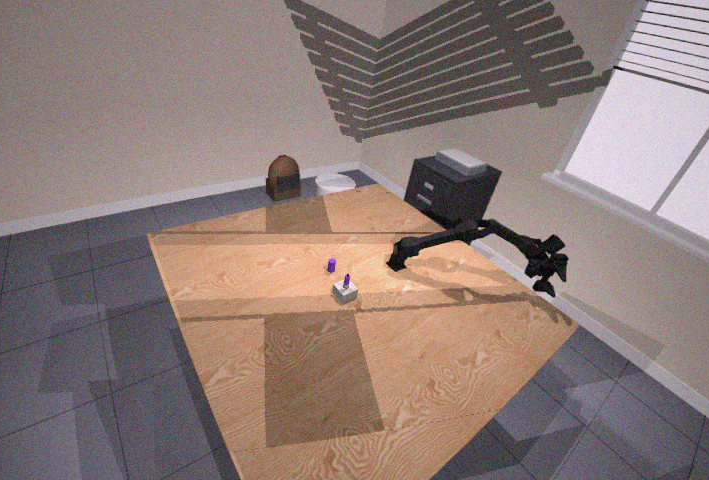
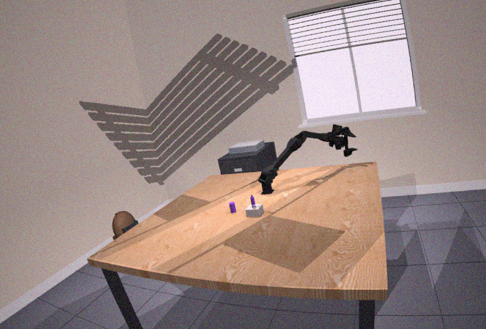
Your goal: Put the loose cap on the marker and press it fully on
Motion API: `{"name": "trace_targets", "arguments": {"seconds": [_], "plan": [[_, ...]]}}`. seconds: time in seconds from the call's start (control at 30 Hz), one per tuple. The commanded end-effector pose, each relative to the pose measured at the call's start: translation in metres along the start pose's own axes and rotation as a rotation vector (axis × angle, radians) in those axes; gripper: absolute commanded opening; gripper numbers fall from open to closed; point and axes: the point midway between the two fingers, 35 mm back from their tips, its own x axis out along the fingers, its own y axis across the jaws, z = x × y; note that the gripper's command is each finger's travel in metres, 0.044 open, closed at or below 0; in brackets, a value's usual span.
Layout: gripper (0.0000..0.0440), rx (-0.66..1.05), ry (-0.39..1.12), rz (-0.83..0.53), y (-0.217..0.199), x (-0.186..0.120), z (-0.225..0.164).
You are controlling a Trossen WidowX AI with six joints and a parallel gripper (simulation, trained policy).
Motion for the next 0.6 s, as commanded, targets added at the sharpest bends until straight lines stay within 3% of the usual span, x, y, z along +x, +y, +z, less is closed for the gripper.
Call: {"name": "trace_targets", "arguments": {"seconds": [0.0, 0.2, 0.57], "plan": [[0.0374, 0.005, 0.000, -0.002, 0.004, 0.003, 0.001], [0.0235, 0.023, 0.005, -0.024, 0.027, 0.021, 0.007], [0.0254, 0.066, 0.030, -0.073, 0.068, 0.050, 0.020]]}}
